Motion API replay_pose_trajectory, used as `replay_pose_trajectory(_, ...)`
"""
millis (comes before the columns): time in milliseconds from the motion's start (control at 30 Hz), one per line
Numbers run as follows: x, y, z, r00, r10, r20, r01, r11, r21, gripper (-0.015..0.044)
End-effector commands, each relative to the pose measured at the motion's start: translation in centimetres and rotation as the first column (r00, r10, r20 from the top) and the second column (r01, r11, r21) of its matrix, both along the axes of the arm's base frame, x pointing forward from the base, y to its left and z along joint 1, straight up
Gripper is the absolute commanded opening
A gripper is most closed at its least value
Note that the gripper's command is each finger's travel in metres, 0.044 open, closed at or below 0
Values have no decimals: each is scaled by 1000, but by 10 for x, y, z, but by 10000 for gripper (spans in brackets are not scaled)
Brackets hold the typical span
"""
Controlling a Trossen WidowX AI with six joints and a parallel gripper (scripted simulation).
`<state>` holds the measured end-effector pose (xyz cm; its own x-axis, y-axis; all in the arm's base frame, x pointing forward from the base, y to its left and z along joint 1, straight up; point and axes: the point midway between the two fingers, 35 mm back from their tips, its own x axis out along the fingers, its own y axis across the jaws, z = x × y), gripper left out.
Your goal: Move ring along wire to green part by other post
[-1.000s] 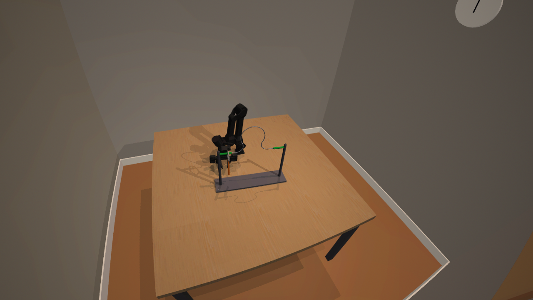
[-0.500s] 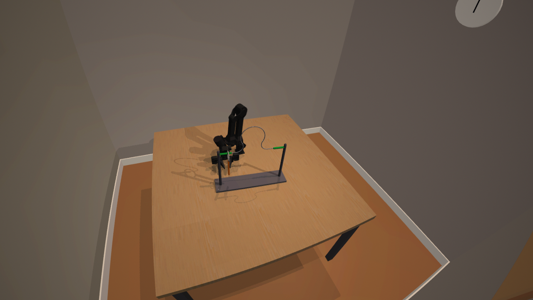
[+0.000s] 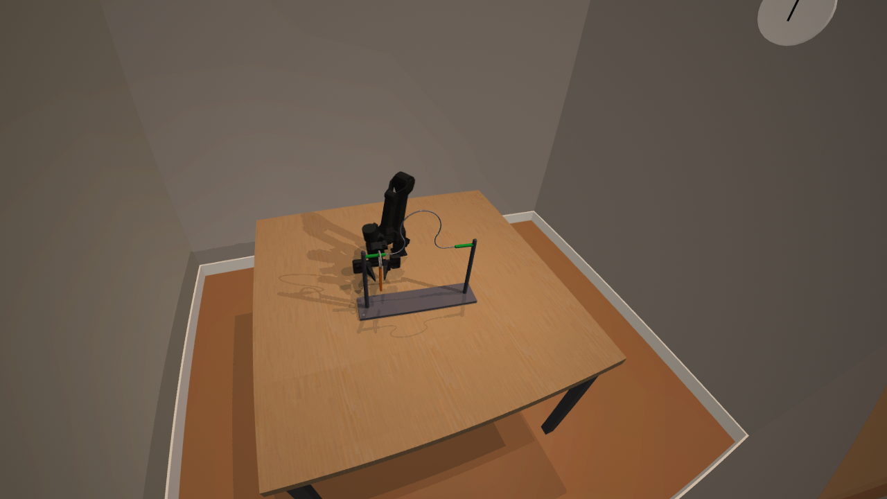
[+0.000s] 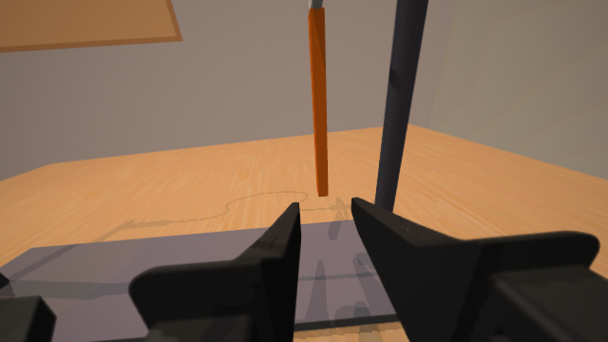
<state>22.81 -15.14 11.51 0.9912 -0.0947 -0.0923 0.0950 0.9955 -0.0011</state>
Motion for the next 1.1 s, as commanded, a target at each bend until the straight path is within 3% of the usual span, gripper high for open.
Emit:
replay_pose_trajectory(0, 3, -3, 6, 1000, -4, 14, 5, 1000, -14, 160)
replay_pose_trajectory(1067, 47, -11, 6, 1000, -4, 16, 4, 1000, -16, 160)
